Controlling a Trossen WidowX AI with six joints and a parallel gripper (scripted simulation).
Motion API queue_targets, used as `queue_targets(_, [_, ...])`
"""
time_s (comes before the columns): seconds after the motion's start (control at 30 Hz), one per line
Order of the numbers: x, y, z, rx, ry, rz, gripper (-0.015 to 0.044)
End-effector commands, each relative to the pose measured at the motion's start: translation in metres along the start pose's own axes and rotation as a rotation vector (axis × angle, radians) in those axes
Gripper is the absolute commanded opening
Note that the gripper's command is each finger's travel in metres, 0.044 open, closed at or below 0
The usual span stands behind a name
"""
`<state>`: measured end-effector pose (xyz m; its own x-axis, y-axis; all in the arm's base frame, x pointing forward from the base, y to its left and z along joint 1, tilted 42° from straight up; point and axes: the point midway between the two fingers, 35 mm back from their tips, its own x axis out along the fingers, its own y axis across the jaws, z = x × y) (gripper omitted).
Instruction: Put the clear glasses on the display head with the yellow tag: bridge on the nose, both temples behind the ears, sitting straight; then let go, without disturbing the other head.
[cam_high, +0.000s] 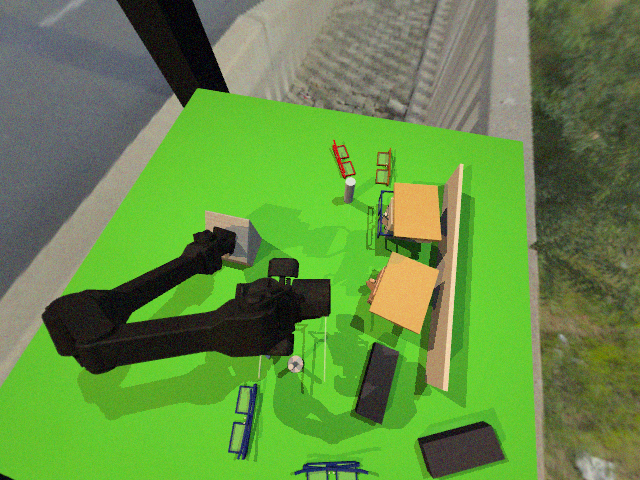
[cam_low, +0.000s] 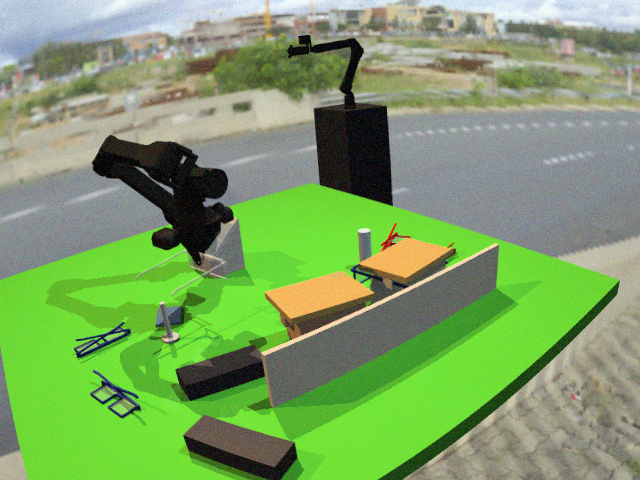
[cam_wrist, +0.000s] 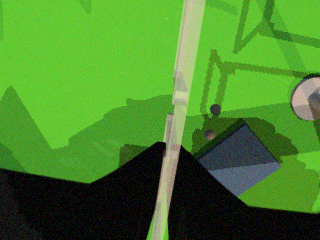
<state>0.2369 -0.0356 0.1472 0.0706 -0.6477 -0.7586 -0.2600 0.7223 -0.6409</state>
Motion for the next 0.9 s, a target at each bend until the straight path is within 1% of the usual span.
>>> queue_targets(0.0, [-0.001,0.020,0.017,0.005,-0.003,0.010,0.0000])
queue_targets(0.43, [0.000,0.088,0.049,0.005,0.001,0.009,0.0000])
queue_targets(0.87, [0.005,0.163,0.062,0.011,0.008,-0.017,0.0000])
